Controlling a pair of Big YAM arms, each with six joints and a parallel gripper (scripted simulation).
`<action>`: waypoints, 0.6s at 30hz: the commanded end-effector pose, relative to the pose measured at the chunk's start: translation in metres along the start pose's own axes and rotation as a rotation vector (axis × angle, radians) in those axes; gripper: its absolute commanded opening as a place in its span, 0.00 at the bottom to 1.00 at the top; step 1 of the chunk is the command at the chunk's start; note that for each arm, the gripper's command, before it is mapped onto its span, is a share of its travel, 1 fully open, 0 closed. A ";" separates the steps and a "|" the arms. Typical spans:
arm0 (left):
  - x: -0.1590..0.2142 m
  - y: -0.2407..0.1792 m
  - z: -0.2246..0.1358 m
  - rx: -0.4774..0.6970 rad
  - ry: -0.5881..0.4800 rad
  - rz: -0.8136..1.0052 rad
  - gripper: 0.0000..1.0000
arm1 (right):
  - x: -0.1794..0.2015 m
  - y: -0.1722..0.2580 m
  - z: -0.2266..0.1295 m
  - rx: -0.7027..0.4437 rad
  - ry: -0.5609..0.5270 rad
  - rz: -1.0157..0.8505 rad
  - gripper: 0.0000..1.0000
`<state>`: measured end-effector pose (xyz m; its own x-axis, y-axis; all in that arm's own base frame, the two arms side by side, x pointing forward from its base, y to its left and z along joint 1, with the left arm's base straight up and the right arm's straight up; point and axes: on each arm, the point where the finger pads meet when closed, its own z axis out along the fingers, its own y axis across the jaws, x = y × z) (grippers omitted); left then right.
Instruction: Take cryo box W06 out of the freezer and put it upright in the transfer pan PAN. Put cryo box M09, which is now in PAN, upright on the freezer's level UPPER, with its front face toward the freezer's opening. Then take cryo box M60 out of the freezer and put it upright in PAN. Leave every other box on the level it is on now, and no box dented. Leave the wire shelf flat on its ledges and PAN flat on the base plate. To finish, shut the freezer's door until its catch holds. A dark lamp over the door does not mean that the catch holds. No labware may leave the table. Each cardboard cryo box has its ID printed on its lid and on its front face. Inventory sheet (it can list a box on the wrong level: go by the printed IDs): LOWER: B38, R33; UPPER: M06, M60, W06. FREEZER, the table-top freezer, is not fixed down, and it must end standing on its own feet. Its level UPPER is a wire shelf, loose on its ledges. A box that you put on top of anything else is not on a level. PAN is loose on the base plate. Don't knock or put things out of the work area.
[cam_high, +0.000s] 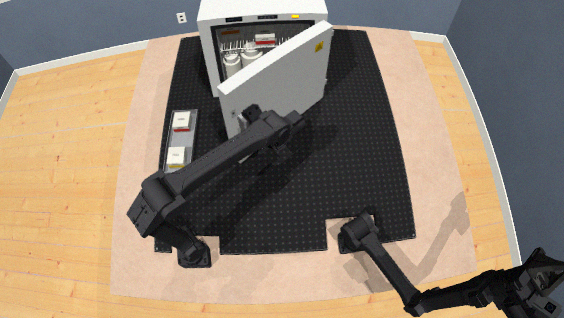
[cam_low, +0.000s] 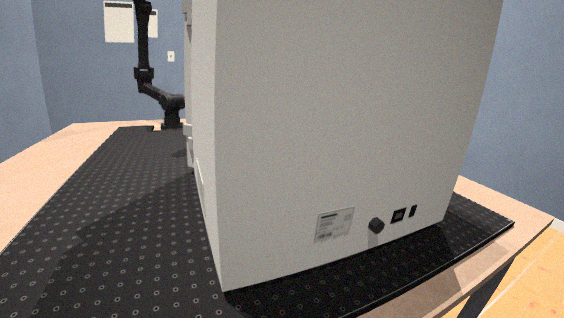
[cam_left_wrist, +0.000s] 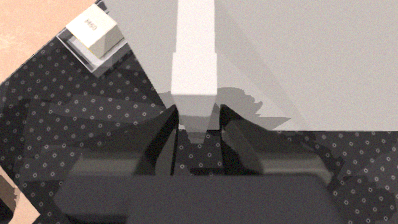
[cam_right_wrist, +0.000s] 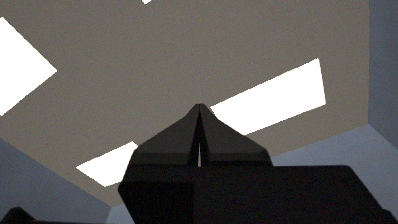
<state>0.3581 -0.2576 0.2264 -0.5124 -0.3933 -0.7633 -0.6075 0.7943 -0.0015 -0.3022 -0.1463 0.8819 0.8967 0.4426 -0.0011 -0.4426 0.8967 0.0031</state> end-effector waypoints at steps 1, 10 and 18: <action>-0.011 -0.010 -0.009 0.031 -0.005 -0.024 0.30 | 0.014 0.000 0.003 -0.003 0.031 -0.011 0.00; -0.011 -0.010 -0.009 0.031 -0.005 -0.024 0.17 | 0.014 0.000 0.003 -0.003 0.031 -0.011 0.00; -0.002 -0.012 -0.003 0.023 -0.007 0.002 0.00 | 0.014 0.000 0.003 -0.003 0.031 -0.011 0.00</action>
<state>0.3572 -0.2562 0.2265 -0.5118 -0.3908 -0.7651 -0.6082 0.7938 0.0014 -0.3022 -0.1463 0.8819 0.8967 0.4426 -0.0011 -0.4426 0.8967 0.0031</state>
